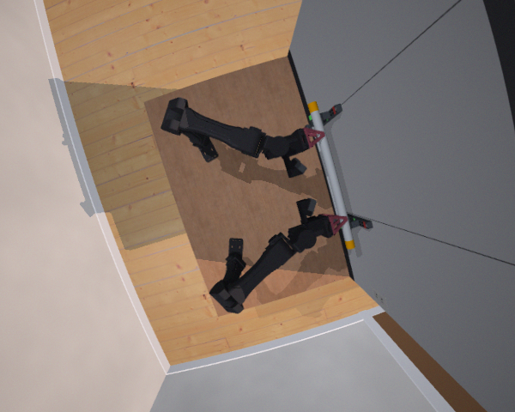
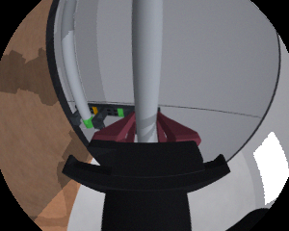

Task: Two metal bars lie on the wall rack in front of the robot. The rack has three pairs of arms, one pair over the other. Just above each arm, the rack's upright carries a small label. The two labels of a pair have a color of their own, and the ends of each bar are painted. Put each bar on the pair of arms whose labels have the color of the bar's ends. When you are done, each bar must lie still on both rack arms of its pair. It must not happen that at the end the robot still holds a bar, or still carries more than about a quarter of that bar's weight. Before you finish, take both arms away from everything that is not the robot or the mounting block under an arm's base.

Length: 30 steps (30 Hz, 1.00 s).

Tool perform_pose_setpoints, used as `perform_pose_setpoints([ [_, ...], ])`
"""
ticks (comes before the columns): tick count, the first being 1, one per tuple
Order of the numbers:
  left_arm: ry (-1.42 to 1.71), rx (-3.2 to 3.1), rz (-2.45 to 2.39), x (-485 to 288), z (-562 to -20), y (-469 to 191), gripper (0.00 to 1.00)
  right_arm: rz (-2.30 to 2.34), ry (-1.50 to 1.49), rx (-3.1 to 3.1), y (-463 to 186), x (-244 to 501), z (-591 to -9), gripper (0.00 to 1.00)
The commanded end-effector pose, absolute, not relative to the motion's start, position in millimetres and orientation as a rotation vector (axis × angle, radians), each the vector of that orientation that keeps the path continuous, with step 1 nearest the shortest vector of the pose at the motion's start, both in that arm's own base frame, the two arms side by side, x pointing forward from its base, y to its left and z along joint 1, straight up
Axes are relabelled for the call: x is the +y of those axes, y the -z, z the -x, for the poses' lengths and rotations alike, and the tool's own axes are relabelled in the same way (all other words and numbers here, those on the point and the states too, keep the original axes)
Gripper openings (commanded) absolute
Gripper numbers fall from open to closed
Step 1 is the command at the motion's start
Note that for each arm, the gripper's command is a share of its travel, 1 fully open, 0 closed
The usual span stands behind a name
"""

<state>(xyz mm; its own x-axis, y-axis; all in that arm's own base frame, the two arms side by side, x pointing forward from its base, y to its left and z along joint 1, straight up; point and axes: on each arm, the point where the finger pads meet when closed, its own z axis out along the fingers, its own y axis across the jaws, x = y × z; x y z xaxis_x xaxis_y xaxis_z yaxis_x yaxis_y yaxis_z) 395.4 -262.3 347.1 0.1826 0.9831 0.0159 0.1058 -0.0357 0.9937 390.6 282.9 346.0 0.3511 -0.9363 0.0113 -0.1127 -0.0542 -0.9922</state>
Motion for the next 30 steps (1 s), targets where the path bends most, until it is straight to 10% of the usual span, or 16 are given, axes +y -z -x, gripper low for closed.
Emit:
perform_pose_setpoints([
  [1,-1.073,1.067,-1.289,-258.2,-388.7,-396.6,0.0,1.356,0.938,0.936,-400.5,279.1,-384.1,0.0],
  [30,-1.073,1.067,-1.29,-258.9,-392.3,-403.7,0.0,1.355,0.938,0.936,-408.3,280.4,-387.6,0.0],
])
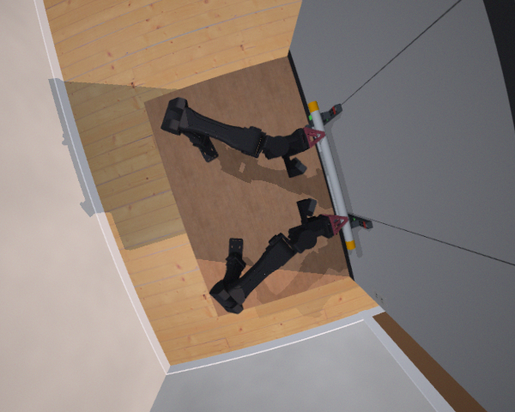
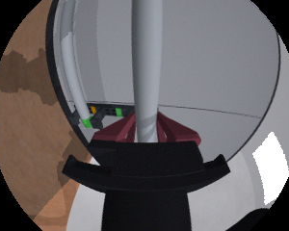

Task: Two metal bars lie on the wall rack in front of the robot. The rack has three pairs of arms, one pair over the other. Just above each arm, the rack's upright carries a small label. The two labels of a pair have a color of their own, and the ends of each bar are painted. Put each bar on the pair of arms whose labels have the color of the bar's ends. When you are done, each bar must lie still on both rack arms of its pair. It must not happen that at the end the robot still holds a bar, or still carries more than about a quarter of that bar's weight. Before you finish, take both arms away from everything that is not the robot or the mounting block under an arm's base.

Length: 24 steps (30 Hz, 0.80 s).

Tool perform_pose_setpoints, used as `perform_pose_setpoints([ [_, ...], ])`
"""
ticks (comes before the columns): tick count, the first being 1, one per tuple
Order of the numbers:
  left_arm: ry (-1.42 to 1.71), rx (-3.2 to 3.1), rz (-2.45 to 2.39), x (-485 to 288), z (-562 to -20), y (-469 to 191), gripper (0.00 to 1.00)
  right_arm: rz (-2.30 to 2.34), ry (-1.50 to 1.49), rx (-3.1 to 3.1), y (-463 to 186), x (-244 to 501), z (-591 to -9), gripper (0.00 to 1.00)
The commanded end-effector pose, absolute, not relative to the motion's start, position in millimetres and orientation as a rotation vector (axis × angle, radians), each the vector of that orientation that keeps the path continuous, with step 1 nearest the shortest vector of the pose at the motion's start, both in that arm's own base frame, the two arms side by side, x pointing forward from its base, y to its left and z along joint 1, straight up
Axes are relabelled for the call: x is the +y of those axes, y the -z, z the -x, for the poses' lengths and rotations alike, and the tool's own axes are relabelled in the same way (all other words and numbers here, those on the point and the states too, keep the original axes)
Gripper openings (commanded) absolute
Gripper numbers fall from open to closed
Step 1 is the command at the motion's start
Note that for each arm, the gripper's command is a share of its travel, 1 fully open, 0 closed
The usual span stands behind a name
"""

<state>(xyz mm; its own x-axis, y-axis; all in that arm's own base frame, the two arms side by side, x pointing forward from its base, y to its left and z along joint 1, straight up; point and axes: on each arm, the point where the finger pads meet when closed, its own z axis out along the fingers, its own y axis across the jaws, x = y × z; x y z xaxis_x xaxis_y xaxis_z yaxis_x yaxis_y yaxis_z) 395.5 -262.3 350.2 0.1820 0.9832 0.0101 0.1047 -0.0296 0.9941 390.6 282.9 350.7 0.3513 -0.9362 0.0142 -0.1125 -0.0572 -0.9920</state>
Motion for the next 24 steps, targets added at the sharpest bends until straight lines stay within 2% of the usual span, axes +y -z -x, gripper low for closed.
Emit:
perform_pose_setpoints([
  [1,-1.073,1.067,-1.29,-259,-393,-404,0.0,1.355,0.938,0.936,-409,281,-388,0.0],
  [24,-1.073,1.067,-1.29,-263,-413,-399,0.0,1.355,0.938,0.936,-403,288,-407,0.0],
])
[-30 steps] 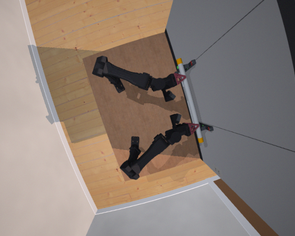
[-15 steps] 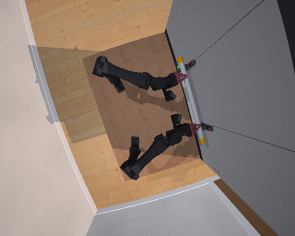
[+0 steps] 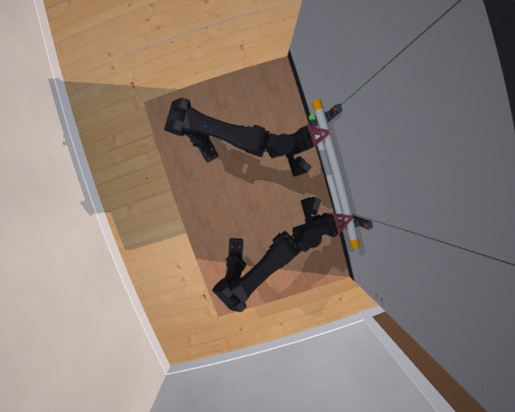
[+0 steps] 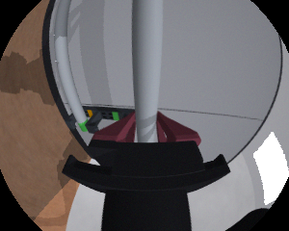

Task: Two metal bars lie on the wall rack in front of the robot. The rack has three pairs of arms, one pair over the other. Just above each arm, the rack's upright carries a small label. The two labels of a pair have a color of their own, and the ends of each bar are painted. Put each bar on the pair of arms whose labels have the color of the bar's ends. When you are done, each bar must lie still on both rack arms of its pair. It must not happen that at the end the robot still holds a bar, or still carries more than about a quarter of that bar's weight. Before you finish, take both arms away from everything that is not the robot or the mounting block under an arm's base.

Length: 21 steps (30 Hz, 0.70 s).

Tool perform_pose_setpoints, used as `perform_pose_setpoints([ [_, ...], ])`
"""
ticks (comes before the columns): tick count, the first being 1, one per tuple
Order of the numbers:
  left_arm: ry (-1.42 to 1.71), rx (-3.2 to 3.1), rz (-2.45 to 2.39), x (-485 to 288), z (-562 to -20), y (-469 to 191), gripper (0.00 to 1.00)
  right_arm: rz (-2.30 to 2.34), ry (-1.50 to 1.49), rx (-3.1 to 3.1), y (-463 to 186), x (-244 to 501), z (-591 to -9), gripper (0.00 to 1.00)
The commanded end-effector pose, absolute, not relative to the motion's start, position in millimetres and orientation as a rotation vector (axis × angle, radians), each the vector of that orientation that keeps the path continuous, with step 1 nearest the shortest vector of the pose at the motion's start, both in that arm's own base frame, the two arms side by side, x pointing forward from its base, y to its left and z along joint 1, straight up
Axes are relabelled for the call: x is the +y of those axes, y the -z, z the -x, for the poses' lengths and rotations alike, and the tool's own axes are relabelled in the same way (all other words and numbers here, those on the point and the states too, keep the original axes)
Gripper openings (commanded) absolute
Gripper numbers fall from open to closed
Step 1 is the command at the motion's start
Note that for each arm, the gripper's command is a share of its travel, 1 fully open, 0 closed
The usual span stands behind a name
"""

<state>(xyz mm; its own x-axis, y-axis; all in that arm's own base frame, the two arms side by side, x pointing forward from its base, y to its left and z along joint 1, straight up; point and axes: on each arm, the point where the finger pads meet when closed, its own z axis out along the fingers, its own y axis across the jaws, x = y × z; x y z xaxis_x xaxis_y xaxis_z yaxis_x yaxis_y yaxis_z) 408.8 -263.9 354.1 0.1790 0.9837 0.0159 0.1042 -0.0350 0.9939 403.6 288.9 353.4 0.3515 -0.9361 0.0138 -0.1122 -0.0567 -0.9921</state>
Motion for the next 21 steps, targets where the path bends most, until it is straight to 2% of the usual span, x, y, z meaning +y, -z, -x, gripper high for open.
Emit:
perform_pose_setpoints([
  [1,-1.073,1.067,-1.29,-263,-414,-399,0.0,1.355,0.938,0.936,-402,288,-408,0.0],
  [21,-1.073,1.067,-1.29,-266,-430,-400,0.0,1.355,0.938,0.936,-404,294,-423,0.0],
])
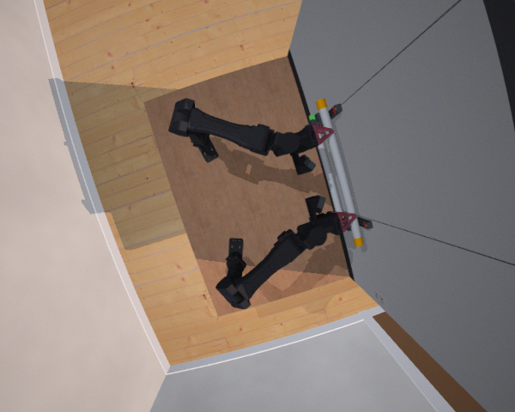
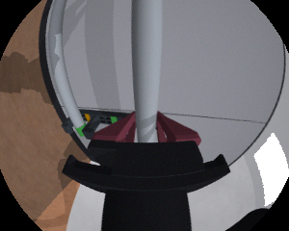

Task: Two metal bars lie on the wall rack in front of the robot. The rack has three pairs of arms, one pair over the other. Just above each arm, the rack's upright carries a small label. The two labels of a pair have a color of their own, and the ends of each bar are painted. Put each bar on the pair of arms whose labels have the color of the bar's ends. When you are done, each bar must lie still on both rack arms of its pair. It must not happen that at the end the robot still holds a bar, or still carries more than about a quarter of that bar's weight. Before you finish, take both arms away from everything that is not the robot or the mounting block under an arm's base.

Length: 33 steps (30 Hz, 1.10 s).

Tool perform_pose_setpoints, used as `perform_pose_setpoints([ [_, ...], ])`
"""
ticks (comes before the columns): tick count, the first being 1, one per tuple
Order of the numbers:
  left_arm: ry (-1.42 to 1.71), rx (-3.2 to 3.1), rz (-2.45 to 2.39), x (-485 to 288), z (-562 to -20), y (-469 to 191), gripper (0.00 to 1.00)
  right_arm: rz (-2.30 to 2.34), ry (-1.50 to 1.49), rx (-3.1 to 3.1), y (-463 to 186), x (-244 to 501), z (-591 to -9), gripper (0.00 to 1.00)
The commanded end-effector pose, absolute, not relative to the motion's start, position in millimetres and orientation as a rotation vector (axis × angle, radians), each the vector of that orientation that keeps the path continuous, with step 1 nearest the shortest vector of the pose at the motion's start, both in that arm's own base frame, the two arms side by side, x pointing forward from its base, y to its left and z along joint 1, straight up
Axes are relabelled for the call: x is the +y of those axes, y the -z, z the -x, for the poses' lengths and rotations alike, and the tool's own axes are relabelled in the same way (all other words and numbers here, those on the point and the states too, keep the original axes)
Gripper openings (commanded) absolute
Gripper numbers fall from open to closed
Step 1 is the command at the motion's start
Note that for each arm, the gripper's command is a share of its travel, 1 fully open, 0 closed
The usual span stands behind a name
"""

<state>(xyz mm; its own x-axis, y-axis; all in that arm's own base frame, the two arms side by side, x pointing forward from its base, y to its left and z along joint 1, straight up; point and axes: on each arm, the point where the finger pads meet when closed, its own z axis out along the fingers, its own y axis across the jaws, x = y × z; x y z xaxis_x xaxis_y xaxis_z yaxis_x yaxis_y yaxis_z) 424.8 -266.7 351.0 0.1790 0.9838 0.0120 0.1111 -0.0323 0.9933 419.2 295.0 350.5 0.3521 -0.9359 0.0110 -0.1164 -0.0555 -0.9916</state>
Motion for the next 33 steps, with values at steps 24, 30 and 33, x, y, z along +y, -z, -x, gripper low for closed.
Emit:
perform_pose_setpoints([
  [24,-1.073,1.066,-1.289,-269,-444,-382,0.0,1.355,0.938,0.936,-385,299,-437,0.0],
  [30,-1.073,1.066,-1.289,-269,-444,-360,0.0,1.355,0.938,0.936,-360,299,-437,0.0],
  [33,-1.073,1.066,-1.289,-269,-444,-348,0.0,1.355,0.938,0.936,-348,299,-437,0.0],
])
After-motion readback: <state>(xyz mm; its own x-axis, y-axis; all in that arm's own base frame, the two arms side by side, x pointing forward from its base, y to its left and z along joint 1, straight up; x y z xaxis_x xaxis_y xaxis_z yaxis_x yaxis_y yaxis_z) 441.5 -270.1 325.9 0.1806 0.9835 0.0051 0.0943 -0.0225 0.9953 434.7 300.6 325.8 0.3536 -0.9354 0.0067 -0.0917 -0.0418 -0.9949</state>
